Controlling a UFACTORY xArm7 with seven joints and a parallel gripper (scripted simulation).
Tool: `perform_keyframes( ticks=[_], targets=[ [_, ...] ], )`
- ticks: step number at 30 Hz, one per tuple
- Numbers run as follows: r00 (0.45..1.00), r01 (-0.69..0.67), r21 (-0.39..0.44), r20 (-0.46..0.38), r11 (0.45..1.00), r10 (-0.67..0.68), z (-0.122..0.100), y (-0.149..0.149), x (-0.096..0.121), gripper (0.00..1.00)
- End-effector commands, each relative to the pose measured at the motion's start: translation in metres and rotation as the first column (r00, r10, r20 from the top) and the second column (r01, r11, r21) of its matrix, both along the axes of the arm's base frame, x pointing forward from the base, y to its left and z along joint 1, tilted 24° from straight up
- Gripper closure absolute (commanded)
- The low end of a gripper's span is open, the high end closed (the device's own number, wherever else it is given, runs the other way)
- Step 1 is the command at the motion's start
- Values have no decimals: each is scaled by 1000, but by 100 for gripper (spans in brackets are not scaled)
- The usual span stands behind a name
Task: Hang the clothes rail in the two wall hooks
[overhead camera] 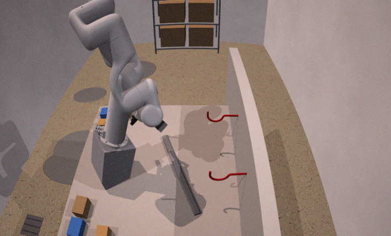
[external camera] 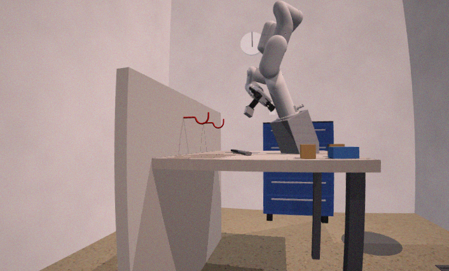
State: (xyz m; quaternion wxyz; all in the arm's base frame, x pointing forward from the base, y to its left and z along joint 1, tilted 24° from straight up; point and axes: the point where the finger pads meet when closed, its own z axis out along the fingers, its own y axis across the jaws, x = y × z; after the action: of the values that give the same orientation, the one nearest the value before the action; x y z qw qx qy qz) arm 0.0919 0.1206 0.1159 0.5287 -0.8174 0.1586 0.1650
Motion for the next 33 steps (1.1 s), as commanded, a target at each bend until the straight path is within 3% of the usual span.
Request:
perform_keyframes(
  ticks=[1, 17, 24, 33],
  targets=[
    [1000, 1, -1, 1, 1000, -1, 0, -1, 0, 0],
    [1000, 1, -1, 1, 1000, -1, 0, -1, 0, 0],
    [993, 95, -165, -58, 982, -105, -12, -25, 21, 0],
    [978, 166, -271, -79, 948, -194, -18, -47, 38, 0]
  ],
)
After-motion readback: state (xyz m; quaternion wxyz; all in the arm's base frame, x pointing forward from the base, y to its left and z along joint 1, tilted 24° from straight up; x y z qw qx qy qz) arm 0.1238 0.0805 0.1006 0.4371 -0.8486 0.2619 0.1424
